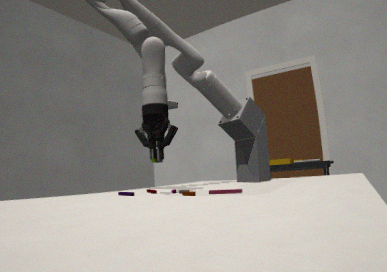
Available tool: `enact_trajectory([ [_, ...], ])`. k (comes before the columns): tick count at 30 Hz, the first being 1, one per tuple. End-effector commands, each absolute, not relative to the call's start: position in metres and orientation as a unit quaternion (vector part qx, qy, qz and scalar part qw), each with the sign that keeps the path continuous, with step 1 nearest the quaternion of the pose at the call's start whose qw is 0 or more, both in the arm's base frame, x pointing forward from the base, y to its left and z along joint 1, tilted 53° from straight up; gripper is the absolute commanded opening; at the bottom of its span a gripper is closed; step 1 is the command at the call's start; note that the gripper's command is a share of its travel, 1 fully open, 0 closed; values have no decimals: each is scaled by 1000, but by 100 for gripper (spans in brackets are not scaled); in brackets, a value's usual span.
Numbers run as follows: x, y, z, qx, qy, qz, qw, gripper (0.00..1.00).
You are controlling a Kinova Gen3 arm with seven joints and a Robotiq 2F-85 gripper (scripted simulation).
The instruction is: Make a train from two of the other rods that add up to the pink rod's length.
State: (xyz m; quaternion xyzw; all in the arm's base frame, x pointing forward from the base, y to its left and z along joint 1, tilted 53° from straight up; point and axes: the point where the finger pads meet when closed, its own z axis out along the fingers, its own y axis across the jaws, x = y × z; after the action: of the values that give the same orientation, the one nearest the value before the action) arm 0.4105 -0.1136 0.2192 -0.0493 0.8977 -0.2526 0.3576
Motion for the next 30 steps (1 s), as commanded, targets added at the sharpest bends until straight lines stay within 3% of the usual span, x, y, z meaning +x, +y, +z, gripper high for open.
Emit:
enact_trajectory([
  [1, 411, -111, 226, -50, 895, -252, 365, 5],
  [30, 421, -84, 212, -169, 882, -293, 329, 5],
])
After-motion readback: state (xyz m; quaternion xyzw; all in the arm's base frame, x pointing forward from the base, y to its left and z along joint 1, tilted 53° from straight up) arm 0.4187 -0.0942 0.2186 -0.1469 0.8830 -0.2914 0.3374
